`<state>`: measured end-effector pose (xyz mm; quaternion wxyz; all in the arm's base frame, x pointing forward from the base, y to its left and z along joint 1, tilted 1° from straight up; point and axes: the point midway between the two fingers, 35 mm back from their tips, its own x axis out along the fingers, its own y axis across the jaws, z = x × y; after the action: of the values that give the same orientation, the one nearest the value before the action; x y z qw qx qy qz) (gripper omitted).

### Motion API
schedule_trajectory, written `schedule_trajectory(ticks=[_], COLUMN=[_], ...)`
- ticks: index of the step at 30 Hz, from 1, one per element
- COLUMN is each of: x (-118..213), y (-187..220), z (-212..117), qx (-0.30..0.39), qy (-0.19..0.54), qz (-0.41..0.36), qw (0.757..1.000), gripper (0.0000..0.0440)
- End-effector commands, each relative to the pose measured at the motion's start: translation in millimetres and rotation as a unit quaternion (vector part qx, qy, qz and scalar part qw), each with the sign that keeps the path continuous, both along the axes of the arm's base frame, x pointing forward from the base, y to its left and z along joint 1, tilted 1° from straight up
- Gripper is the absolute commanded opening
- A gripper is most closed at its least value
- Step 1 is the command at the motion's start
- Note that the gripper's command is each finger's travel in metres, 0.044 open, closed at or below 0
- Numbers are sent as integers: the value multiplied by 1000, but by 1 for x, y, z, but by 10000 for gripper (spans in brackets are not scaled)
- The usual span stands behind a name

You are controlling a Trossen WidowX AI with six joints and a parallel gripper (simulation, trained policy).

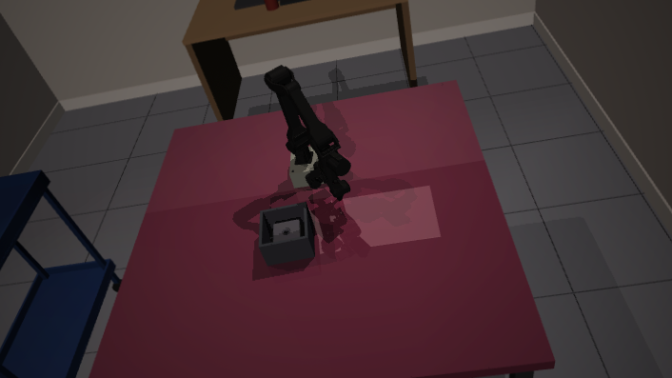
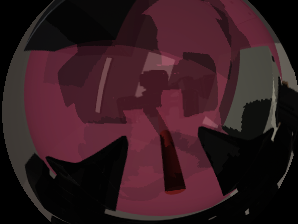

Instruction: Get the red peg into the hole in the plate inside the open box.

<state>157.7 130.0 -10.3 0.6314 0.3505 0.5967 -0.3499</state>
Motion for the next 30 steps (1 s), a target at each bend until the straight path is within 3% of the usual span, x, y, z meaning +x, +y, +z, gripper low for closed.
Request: schedule_trajectory(ticks=[1, 12, 30], x=[-5, -4, 33], y=[1, 5, -2], z=[-7, -5, 51], qx=[7, 34, 6], qy=[14, 47, -33], qz=[-6, 2, 76], qw=[1000, 998, 997], gripper=[278, 0, 3])
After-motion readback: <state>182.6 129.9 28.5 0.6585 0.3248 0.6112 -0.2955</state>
